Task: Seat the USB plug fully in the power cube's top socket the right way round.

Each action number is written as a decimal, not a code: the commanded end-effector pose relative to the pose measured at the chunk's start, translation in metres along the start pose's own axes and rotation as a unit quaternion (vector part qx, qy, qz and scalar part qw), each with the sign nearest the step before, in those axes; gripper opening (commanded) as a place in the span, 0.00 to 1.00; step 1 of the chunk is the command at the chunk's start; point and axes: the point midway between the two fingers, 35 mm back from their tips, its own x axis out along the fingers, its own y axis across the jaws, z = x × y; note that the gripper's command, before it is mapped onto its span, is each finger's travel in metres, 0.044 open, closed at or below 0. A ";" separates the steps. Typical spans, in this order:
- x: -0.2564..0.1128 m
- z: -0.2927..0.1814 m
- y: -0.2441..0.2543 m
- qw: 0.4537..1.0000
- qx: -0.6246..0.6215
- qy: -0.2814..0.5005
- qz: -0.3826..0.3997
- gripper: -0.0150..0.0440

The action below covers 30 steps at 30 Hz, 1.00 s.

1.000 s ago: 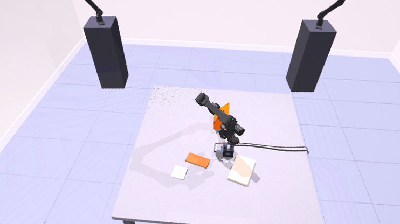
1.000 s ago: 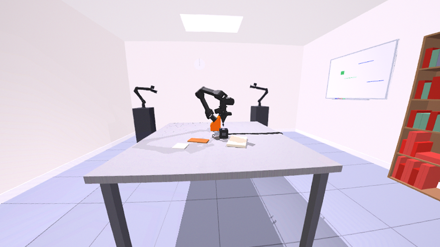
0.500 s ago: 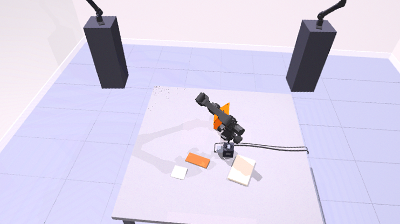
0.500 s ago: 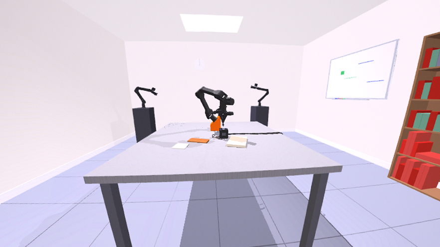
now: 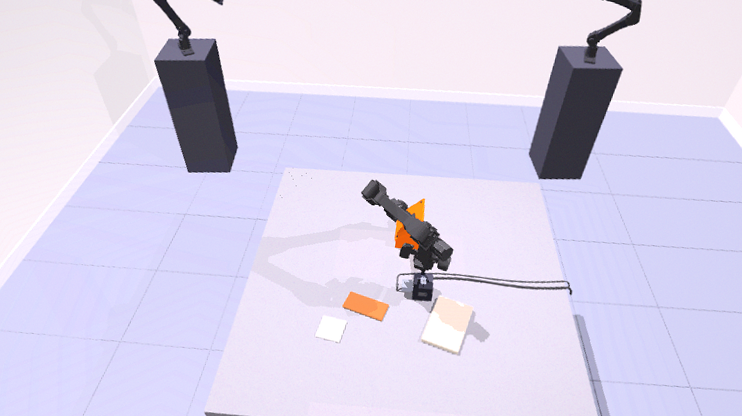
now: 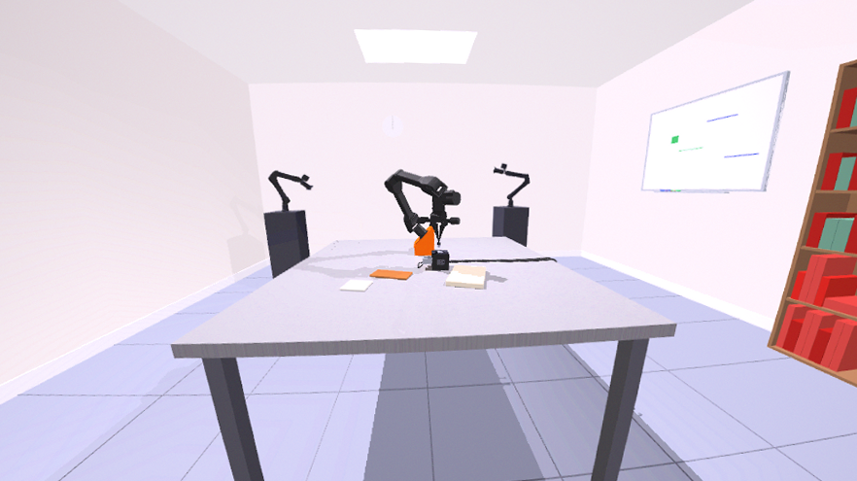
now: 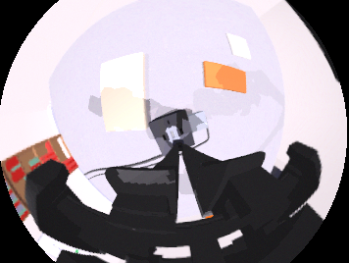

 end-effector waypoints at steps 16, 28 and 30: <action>0.000 0.000 0.000 0.968 -0.251 0.000 0.000 0.25; 0.000 0.000 0.000 0.917 -0.399 0.000 0.000 0.25; 0.000 0.000 0.000 0.906 -0.423 0.000 0.000 0.25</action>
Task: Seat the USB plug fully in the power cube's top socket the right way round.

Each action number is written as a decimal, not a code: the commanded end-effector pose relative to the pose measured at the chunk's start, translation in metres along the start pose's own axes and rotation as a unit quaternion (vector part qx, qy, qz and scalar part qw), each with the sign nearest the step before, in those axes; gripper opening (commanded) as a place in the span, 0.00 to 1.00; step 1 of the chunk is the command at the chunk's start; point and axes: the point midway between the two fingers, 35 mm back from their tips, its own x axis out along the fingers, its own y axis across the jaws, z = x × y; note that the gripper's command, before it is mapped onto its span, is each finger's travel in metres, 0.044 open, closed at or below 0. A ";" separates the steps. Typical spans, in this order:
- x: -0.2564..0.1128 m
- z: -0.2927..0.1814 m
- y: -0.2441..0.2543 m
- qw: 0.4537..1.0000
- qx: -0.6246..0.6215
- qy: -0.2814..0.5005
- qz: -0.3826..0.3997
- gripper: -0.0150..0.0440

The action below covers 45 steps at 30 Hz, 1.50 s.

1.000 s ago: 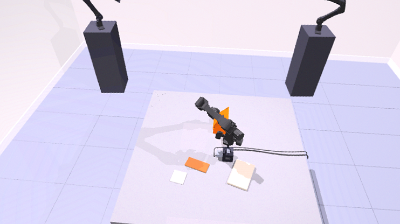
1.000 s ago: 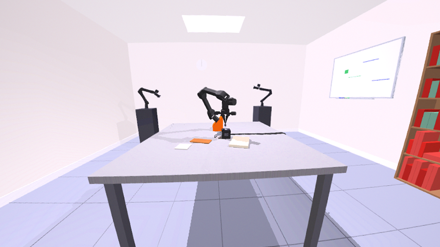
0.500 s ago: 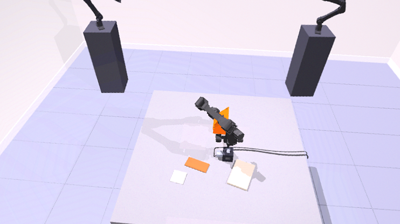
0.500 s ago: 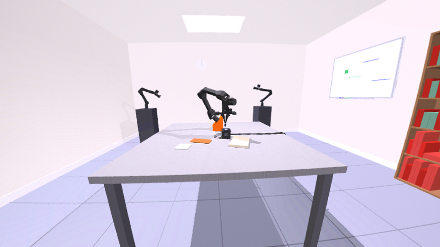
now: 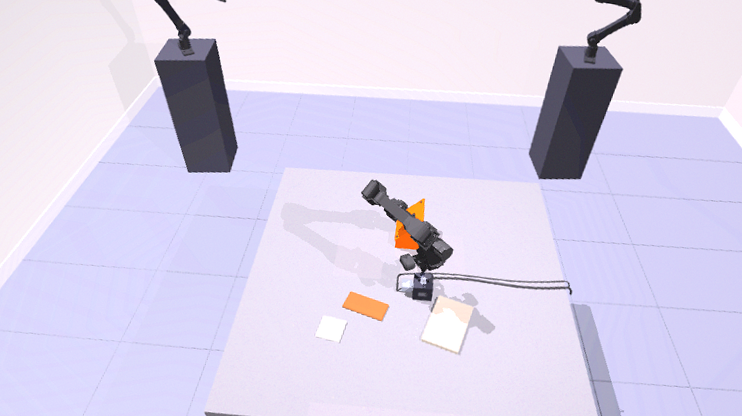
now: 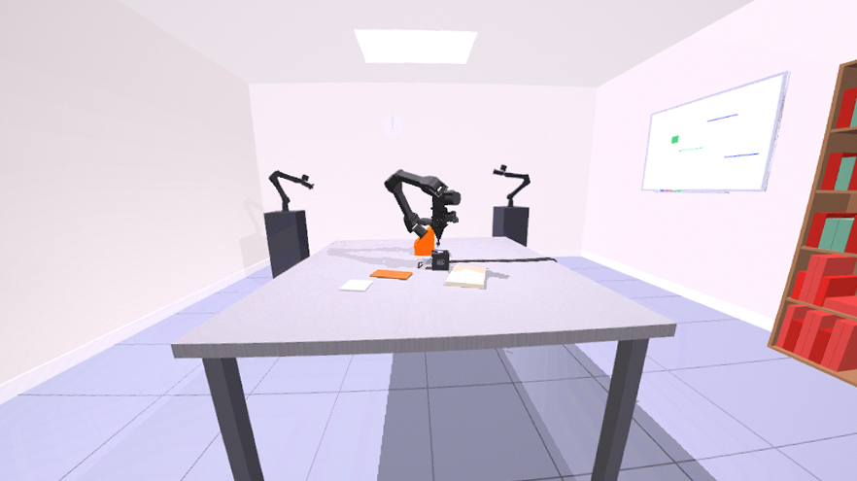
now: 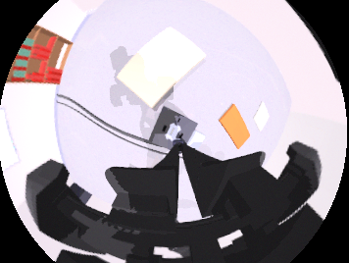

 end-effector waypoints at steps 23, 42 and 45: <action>0.000 0.000 0.000 0.941 -0.338 0.000 0.000 0.25; 0.000 0.000 0.000 0.867 -0.498 0.000 0.000 0.25; 0.000 0.000 0.000 0.867 -0.498 0.000 0.000 0.25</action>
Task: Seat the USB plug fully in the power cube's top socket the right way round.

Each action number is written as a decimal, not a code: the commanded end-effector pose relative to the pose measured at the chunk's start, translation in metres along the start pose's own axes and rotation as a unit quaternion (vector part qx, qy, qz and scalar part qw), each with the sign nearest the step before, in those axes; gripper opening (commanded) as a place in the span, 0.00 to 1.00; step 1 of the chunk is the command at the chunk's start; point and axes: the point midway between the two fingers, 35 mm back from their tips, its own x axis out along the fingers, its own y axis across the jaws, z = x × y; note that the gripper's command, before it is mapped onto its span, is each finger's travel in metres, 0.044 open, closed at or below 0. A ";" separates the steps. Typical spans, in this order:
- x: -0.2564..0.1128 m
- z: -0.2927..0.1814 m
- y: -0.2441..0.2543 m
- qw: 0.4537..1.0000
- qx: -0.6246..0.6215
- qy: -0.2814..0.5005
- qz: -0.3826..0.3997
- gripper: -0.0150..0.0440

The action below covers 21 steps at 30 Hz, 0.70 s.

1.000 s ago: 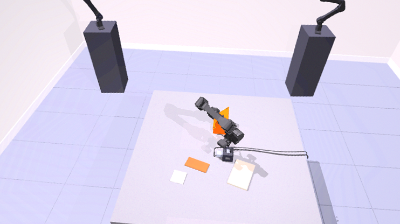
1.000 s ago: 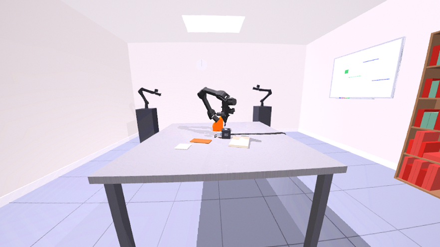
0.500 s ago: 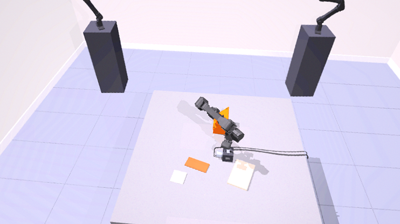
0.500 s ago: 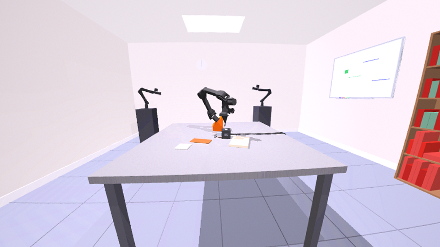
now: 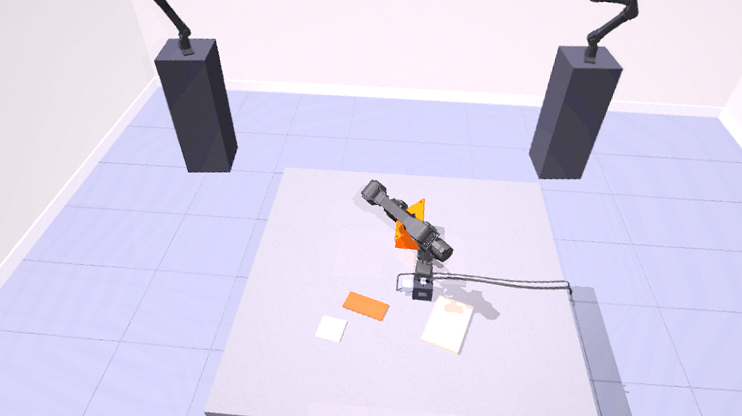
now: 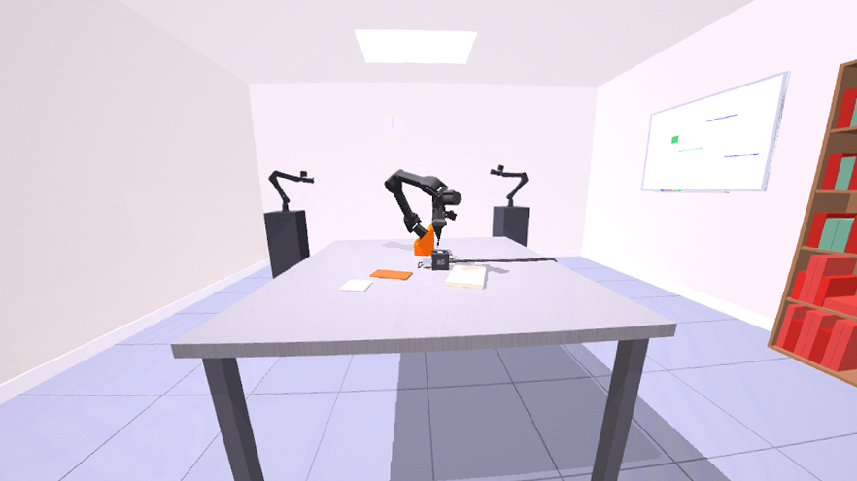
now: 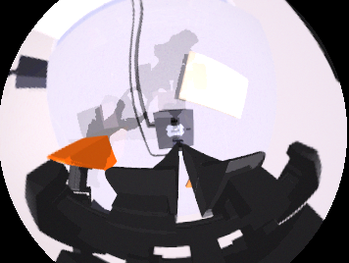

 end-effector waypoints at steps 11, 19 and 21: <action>0.001 0.000 0.000 1.000 -0.004 -0.002 0.000 0.25; 0.002 0.001 0.000 1.000 -0.005 -0.004 0.000 0.25; 0.002 0.001 0.000 1.000 -0.006 -0.005 0.000 0.25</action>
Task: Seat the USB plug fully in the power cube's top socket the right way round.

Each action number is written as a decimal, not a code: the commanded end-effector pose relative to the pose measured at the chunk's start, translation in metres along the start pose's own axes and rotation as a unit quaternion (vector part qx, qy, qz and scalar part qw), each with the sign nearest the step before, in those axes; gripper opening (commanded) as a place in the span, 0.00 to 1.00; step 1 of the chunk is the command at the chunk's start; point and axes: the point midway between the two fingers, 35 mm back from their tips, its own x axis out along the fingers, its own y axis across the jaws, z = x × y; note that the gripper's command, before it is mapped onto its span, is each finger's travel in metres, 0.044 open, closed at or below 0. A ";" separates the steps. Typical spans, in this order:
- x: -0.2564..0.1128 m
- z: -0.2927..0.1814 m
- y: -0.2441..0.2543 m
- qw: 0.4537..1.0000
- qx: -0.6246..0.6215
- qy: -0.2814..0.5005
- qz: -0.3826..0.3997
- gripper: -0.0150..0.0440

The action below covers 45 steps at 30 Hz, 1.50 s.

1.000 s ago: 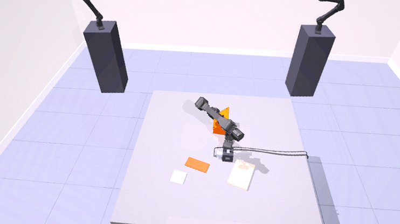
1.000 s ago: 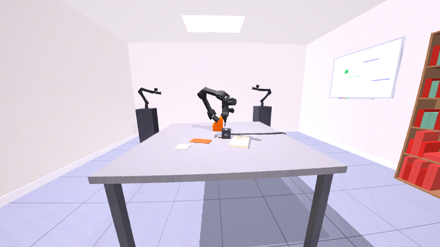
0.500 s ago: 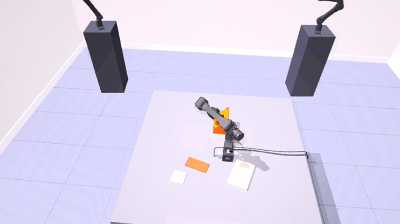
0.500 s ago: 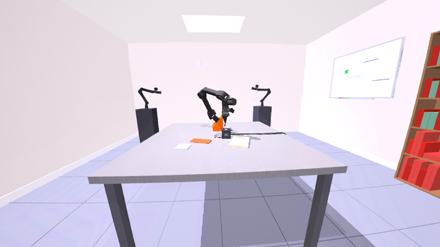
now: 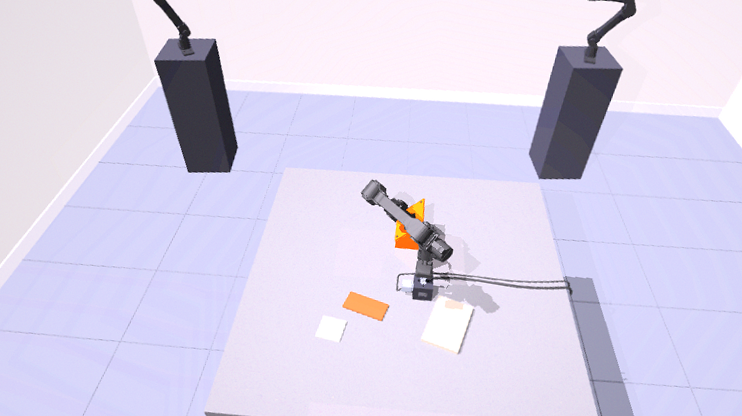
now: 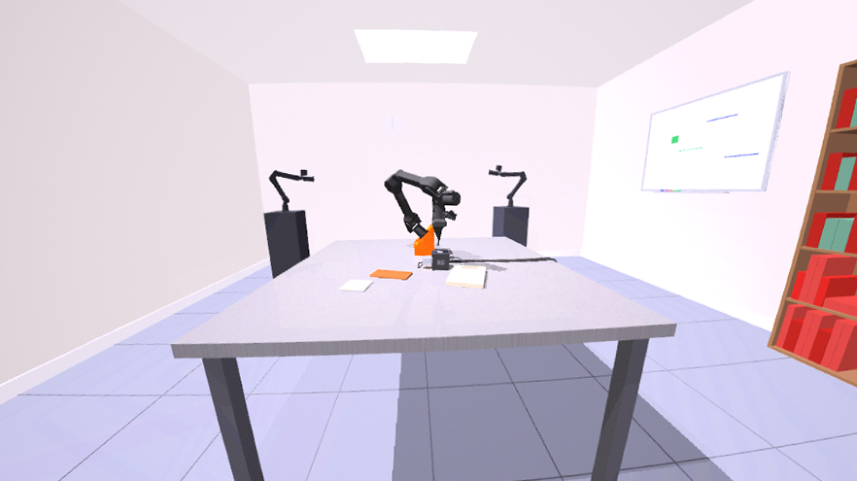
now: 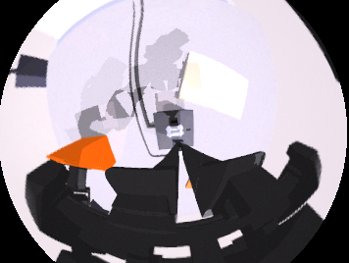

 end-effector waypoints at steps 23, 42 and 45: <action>0.003 0.002 0.001 1.000 -0.007 -0.010 0.001 0.25; 0.005 0.003 0.001 1.000 -0.010 -0.015 0.001 0.25; 0.006 0.003 0.001 1.000 -0.011 -0.016 0.001 0.25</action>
